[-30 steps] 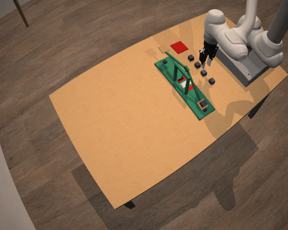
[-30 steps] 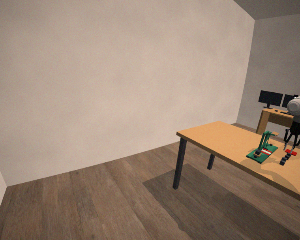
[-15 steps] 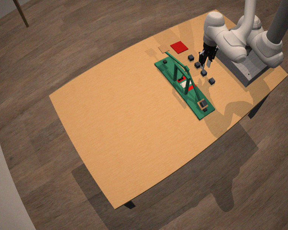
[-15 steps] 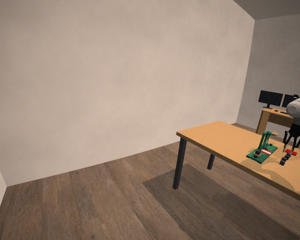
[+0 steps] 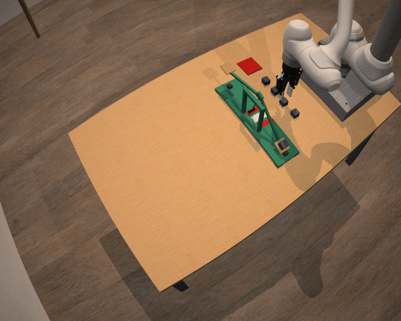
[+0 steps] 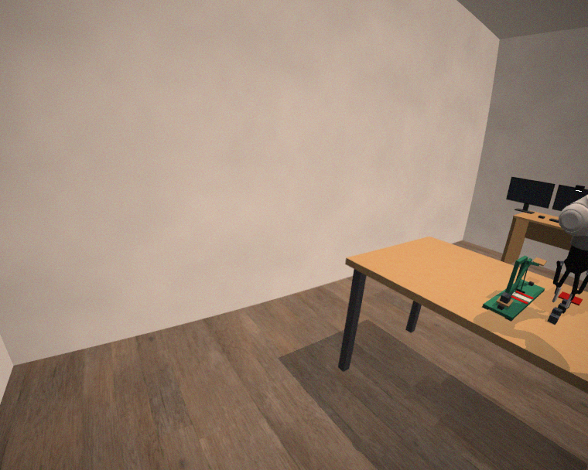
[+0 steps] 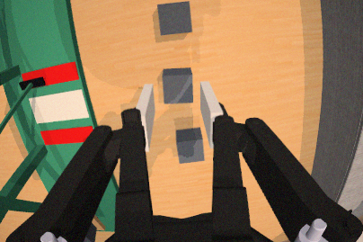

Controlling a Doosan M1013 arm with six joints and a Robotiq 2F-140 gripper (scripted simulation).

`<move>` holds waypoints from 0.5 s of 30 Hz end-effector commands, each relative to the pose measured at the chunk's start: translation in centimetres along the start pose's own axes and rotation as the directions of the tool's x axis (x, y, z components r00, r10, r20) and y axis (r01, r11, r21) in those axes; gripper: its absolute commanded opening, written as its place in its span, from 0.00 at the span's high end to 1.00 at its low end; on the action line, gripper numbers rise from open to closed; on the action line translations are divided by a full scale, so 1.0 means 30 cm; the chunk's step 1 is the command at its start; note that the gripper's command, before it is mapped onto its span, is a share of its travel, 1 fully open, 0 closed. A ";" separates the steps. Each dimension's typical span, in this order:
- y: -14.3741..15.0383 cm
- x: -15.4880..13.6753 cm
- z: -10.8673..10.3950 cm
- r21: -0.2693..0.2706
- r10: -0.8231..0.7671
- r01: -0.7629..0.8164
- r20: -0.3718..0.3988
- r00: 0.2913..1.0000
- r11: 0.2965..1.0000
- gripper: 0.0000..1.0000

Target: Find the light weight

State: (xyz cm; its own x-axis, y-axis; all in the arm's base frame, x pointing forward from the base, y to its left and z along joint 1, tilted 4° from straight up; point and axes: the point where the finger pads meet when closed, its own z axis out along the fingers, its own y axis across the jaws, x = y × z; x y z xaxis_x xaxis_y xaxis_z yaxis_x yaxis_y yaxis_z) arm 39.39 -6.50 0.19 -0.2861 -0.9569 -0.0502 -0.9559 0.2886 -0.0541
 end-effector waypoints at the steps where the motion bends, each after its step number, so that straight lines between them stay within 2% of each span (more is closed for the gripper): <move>1: 0.004 -0.006 0.027 0.001 -0.001 0.001 0.003 1.000 1.000 0.65; 15: 0.004 -0.006 0.049 0.001 -0.001 0.001 0.003 1.000 1.000 0.65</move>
State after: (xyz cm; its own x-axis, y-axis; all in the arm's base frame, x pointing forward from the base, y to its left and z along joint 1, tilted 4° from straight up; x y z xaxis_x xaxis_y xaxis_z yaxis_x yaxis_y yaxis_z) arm 39.48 -6.47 -0.87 -0.2861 -0.9569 -0.0504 -0.9559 0.2887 -0.0542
